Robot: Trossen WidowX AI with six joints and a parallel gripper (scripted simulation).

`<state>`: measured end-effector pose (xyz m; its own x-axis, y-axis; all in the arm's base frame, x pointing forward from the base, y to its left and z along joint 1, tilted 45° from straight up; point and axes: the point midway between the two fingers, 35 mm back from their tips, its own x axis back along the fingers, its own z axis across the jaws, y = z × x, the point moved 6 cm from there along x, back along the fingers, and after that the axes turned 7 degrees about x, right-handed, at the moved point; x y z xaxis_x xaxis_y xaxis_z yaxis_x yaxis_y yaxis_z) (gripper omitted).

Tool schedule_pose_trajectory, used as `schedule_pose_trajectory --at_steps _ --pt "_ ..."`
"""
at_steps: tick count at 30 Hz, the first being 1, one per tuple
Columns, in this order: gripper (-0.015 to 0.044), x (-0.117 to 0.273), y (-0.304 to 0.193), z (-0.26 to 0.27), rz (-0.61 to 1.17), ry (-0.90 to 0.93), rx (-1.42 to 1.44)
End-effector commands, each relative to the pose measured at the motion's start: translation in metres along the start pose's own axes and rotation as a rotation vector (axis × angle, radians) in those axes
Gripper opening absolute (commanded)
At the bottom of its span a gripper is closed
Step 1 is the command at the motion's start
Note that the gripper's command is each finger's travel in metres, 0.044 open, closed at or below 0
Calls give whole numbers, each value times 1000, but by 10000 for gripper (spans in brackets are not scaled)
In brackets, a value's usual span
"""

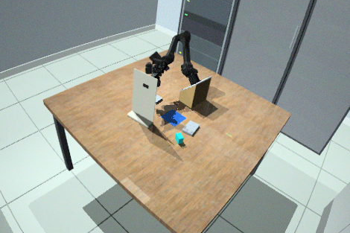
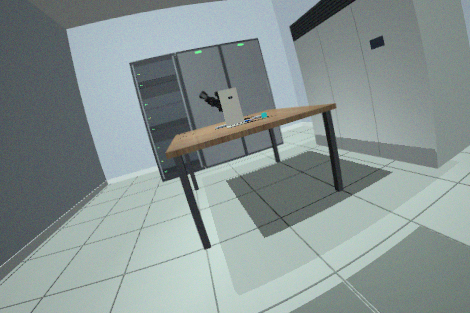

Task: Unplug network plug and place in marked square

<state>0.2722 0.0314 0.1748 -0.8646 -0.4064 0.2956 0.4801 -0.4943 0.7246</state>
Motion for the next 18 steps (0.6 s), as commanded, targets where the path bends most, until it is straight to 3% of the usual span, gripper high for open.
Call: schedule_pose_trajectory --at_steps 1,18 --pt "0 2 -1 0 3 1 5" --pt "0 13 -7 46 4 0 1"
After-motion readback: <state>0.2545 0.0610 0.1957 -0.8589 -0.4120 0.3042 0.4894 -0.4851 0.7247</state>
